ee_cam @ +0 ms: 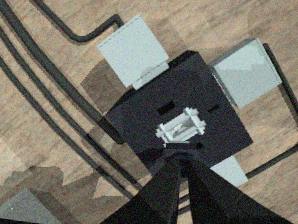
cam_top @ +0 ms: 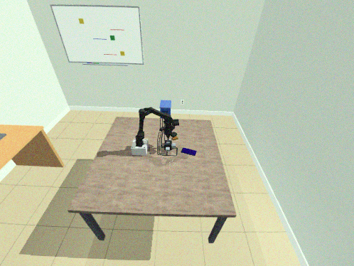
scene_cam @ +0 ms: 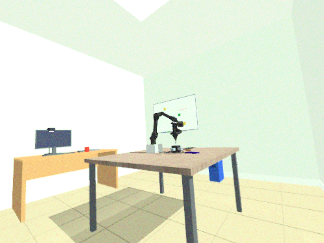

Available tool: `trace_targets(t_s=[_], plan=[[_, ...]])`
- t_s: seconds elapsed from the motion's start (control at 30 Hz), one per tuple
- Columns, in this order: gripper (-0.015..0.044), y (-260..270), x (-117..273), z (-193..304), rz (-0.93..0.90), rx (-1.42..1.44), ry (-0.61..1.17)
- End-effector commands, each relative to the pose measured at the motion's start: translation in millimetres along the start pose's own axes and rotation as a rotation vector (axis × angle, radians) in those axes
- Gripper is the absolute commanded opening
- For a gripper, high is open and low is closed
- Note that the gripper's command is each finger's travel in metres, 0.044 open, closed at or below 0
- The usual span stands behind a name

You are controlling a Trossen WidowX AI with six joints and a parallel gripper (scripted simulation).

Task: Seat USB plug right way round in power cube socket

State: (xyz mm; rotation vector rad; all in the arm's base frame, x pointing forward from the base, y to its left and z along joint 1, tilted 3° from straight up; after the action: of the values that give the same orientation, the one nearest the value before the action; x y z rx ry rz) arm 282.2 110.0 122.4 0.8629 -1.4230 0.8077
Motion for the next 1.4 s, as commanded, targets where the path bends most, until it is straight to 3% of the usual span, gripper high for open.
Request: trace_targets(t_s=[0.0,1.37], plan=[[0.0,0.0,-0.4,0.0,0.0,-0.089,0.0],[0.0,0.0,-0.3,0.0,0.0,-1.162,0.0]])
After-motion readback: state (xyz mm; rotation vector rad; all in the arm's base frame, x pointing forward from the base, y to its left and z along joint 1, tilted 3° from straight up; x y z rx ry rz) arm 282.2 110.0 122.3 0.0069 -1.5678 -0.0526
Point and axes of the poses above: the point midway between the two fingers, 35 mm back from their tips, its own x axis back along the fingers, its own y axis across the jaws, z = x × y, the point moved 5 cm from there along x, back along the fingers, and after that the axes turned 1 degree about x, right-handed, at the moved point
